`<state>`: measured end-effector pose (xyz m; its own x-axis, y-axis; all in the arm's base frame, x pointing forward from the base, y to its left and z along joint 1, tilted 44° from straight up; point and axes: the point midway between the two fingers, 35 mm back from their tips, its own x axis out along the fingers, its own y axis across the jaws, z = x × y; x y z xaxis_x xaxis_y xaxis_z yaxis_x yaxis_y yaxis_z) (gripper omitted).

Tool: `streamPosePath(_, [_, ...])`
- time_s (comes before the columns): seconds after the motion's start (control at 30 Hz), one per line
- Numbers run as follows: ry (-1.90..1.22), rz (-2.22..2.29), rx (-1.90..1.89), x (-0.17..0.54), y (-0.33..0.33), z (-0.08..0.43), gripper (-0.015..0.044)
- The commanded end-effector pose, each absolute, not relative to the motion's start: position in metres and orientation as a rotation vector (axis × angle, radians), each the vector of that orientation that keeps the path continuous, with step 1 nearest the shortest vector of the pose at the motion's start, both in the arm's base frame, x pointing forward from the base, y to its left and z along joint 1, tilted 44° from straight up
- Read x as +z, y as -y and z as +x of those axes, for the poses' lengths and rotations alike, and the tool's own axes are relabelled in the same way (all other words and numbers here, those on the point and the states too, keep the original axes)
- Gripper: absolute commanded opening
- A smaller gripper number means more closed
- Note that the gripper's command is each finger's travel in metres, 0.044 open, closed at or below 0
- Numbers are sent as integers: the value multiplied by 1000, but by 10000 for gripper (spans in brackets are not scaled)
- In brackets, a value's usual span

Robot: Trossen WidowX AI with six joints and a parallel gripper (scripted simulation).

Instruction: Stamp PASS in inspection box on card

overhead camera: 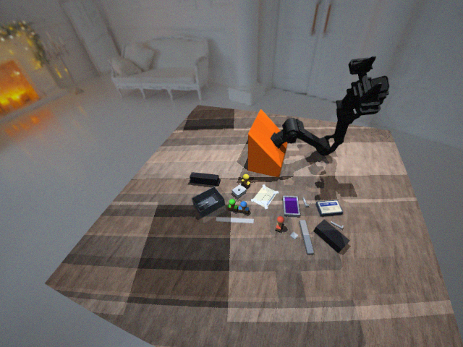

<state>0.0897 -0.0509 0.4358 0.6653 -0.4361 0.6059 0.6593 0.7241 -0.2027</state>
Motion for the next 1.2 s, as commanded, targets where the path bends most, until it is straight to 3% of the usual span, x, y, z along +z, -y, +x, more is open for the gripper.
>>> streamPosePath(0.0, [556, -427, -639, 436, 52, 90, 374])
streamPosePath(0.2, [404, -225, -576, 425, 87, 126, 216])
streamPosePath(0.7, [-216, 328, -317, 319, 157, 273, 212])
streamPosePath(1.17, [-912, 851, -159, 152, 131, 365, 212])
